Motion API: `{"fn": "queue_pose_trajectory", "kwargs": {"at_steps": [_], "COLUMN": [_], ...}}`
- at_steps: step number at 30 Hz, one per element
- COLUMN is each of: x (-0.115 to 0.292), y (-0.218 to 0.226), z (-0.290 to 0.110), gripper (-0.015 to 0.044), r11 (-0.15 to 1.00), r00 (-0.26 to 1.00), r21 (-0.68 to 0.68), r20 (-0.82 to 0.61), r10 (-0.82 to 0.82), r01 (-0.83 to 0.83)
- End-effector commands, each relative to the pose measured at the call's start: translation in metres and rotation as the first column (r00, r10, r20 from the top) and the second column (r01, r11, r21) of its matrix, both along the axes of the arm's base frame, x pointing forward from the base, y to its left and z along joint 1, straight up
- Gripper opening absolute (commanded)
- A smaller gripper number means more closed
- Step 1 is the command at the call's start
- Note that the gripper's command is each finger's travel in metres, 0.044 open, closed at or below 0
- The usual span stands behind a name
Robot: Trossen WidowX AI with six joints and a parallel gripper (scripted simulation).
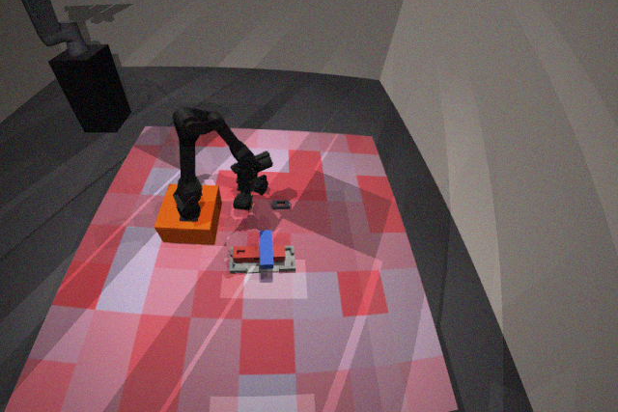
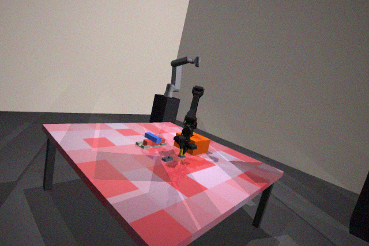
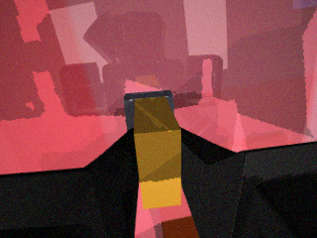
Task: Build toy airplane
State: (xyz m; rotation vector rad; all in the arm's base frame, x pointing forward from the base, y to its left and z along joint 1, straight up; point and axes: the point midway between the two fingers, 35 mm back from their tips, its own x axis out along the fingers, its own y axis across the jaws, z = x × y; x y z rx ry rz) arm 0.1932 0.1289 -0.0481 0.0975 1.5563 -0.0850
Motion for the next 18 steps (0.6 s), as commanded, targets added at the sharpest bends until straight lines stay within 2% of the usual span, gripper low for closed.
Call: {"fn": "queue_pose_trajectory", "kwargs": {"at_steps": [1,18], "x": [0.000,0.007], "y": [0.001,0.005], "z": [0.002,0.044], "gripper": [0.0000,0.0000], "r11": [1.000,1.000], "r00": [1.000,1.000], "r21": [0.004,0.005], "r20": [-0.003,-0.006], "r10": [-0.005,-0.008], "r01": [0.005,0.009]}}
